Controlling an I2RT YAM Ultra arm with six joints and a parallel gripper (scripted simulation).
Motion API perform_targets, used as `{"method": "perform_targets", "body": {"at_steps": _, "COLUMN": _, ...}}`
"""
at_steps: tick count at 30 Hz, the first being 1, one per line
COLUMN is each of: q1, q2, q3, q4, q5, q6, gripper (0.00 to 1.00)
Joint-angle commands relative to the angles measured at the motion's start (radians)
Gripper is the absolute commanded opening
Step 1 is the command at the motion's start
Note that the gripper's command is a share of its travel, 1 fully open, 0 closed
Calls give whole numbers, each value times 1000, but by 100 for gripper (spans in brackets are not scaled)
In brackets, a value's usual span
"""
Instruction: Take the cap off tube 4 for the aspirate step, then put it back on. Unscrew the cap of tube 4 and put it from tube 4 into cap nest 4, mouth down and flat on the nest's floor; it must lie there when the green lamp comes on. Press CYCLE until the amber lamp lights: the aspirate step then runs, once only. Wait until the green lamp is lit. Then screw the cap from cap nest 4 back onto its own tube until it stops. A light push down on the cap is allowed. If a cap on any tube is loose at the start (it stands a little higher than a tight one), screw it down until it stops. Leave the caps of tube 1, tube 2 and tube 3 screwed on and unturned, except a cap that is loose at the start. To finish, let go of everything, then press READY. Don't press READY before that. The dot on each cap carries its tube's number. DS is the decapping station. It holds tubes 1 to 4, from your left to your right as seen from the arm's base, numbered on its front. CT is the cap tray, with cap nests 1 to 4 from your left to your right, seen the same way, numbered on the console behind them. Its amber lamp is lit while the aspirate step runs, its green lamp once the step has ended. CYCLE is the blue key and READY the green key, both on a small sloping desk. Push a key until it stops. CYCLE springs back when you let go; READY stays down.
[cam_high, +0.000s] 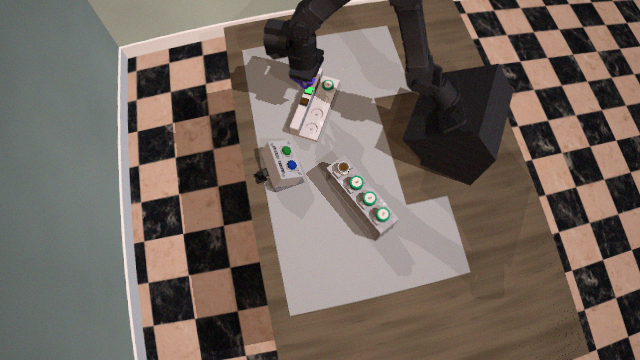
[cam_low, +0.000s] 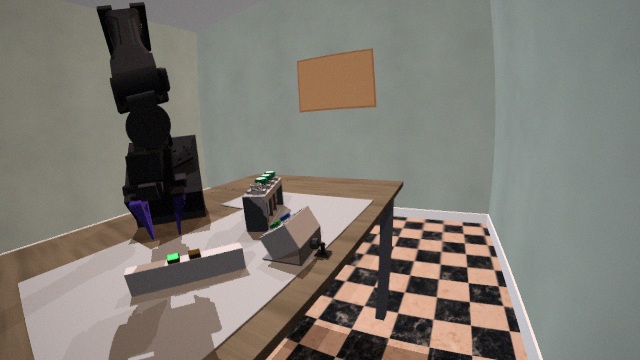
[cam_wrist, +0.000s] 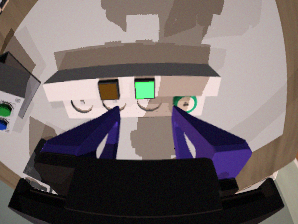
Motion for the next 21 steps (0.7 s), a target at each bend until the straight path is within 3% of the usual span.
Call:
{"method": "perform_targets", "body": {"at_steps": 1, "q1": -53, "q2": -103, "q3": -15, "q4": -57, "q5": -52, "q6": -60, "gripper": 47}}
{"method": "perform_targets", "body": {"at_steps": 3, "q1": -104, "q2": -154, "q3": -29, "q4": -91, "q5": -88, "q6": -97, "gripper": 47}}
{"method": "perform_targets", "body": {"at_steps": 5, "q1": -104, "q2": -154, "q3": -29, "q4": -91, "q5": -88, "q6": -97, "gripper": 47}}
{"method": "perform_targets", "body": {"at_steps": 11, "q1": -315, "q2": -285, "q3": -46, "q4": -203, "q5": -237, "q6": -245, "gripper": 47}}
{"method": "perform_targets", "body": {"at_steps": 21, "q1": -315, "q2": -285, "q3": -46, "q4": -203, "q5": -237, "q6": -245, "gripper": 47}}
